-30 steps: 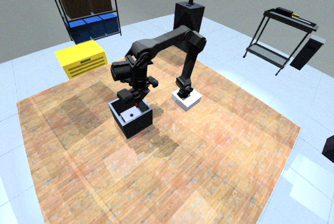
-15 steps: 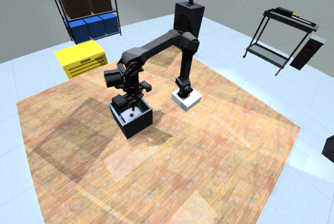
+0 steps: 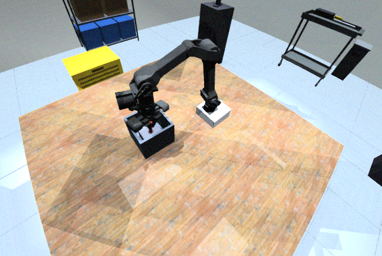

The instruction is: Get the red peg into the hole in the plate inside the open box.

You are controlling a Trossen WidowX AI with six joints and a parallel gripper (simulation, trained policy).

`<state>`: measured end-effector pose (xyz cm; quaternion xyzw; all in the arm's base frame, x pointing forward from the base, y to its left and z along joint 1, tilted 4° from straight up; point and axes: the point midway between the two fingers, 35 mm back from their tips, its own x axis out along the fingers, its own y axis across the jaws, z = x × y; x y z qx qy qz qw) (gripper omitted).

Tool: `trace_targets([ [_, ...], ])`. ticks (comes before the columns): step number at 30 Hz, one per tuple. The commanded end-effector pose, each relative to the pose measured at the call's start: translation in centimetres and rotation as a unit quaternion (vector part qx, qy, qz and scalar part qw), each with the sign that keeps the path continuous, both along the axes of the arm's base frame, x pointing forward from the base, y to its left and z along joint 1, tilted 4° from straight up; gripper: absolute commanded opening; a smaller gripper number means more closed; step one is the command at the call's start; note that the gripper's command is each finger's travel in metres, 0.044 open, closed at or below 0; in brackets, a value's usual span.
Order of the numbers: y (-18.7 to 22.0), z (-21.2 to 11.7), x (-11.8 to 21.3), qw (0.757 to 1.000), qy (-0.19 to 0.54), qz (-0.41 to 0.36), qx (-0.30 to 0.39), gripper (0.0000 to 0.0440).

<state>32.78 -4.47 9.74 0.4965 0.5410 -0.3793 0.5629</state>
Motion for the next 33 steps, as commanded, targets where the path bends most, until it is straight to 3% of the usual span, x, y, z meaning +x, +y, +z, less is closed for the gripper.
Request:
trace_targets([
  [1, 0.1, -1.2, 0.2, 1.0, 0.006, 0.011, 0.002, 0.0],
  [4, 0.1, -1.8, 0.3, 1.0, 0.012, 0.017, -0.001, 0.0005],
  [8, 0.2, -2.0, 0.6, 0.999, 0.017, 0.027, 0.0, 0.0075],
  [11, 0.5, -2.2, 0.4, 0.999, 0.024, 0.032, 0.007, 0.0103],
  [26, 2.5, -1.9, -0.6, 0.996, 0.054, 0.029, 0.06, 0.0065],
  [33, 3.3, -2.2, -0.9, 0.995, 0.065, 0.029, 0.069, 0.0095],
])
